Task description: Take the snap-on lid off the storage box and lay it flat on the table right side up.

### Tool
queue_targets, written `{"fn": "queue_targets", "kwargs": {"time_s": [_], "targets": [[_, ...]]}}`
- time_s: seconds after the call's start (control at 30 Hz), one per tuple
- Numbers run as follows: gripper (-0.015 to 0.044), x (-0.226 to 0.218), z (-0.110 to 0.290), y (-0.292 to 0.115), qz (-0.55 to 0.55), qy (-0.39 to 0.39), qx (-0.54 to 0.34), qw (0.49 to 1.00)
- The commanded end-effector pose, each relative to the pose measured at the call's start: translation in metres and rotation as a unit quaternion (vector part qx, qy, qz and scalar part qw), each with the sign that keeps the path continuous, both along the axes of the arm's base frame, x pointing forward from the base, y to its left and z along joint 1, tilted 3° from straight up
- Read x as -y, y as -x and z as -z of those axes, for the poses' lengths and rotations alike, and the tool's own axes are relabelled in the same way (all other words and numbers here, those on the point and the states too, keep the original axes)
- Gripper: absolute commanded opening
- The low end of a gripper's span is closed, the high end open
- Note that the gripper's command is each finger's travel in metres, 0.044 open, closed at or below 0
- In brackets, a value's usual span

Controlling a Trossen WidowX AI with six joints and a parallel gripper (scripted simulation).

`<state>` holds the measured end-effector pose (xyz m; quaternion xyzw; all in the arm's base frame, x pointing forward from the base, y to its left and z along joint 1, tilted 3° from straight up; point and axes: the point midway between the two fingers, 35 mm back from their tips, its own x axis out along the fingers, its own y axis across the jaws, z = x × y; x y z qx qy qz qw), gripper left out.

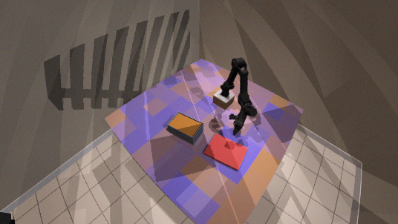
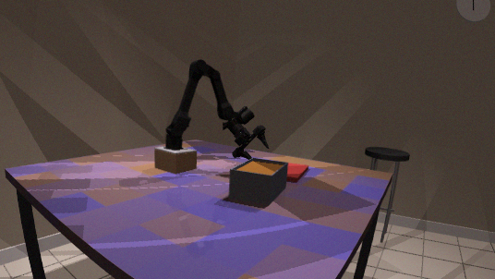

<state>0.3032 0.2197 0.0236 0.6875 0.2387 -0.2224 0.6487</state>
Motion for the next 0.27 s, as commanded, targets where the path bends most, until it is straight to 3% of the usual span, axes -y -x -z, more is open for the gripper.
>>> {"fn": "queue_targets", "kwargs": {"time_s": [0.0,0.23], "targets": [[0.0440,0.000,-0.001,0.009,0.001,-0.001,0.002,1.000],[0.0440,0.000,0.000,0.023,0.001,-0.002,0.001,1.000]]}}
